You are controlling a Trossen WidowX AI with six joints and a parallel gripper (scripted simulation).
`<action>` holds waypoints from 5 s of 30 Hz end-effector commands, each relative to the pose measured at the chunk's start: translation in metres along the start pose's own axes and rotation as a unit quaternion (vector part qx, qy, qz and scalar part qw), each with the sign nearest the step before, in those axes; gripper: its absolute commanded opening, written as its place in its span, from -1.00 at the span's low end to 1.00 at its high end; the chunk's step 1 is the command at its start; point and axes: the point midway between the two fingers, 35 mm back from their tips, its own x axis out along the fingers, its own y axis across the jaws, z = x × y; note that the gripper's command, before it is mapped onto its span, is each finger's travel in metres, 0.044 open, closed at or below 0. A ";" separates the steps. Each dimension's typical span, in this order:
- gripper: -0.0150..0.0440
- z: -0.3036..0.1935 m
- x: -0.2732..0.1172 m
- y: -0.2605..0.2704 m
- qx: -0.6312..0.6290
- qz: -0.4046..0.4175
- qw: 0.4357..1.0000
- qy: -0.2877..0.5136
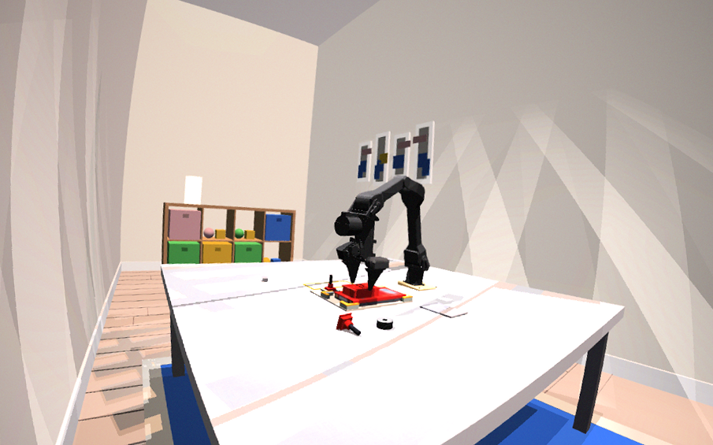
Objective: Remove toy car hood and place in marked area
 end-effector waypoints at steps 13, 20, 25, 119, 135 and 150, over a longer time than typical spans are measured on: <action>1.00 0.000 0.008 0.001 0.001 0.002 1.000 0.000; 1.00 0.000 0.012 0.001 0.001 0.002 1.000 0.000; 1.00 0.000 0.014 0.001 0.001 0.002 1.000 0.000; -0.49 0.008 -0.057 -0.084 0.020 -0.007 1.000 -0.007; -0.49 -0.003 -0.059 -0.158 0.021 -0.006 1.000 -0.002; -0.49 -0.025 -0.061 -0.224 0.002 -0.010 1.000 0.001</action>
